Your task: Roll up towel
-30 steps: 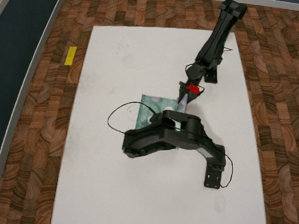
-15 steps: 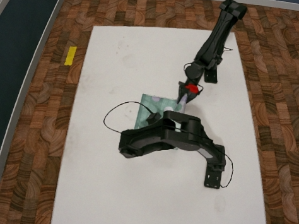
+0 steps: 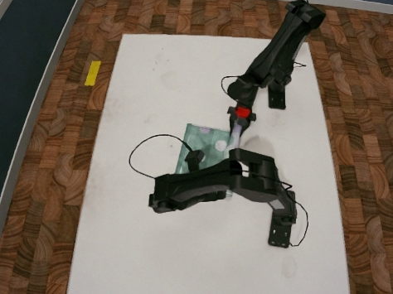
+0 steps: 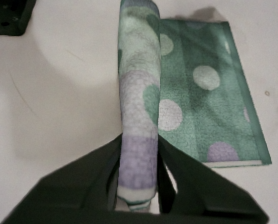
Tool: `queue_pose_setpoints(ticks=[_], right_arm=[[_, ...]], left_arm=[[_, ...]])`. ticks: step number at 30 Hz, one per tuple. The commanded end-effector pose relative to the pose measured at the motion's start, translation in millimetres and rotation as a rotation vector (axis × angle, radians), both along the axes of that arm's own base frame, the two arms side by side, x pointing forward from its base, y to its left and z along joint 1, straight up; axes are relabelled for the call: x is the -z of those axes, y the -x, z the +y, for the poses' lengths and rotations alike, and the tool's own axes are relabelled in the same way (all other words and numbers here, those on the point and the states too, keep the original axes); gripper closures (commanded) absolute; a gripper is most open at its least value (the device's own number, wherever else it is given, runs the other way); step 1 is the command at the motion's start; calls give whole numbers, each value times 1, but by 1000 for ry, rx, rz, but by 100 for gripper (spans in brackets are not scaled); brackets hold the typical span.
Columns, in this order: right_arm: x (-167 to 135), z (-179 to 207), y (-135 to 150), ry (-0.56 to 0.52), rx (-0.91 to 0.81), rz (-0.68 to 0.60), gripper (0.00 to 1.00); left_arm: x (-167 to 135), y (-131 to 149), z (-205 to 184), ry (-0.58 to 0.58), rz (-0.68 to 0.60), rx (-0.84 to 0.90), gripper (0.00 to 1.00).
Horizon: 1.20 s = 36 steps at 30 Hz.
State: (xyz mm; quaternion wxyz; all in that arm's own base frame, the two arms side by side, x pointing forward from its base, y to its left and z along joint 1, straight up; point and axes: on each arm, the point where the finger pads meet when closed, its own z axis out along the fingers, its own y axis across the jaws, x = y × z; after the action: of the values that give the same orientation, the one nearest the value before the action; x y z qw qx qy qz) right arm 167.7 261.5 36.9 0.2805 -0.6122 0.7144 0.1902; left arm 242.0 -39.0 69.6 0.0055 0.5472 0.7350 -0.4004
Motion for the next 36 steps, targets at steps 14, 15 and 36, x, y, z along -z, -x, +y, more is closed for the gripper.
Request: queue_pose_setpoints(ticks=[14,15,36], right_arm=[[-9,8,8,-89,-37,498,70],[-10,8,8,-94,-37,526,70],[-13,8,8,-144,-34,845,70]], left_arm=[[-15,13,-19,71,-390,93,9],[-16,15,-21,72,-441,92,8],[-24,36,-43,77,-975,84,2]])
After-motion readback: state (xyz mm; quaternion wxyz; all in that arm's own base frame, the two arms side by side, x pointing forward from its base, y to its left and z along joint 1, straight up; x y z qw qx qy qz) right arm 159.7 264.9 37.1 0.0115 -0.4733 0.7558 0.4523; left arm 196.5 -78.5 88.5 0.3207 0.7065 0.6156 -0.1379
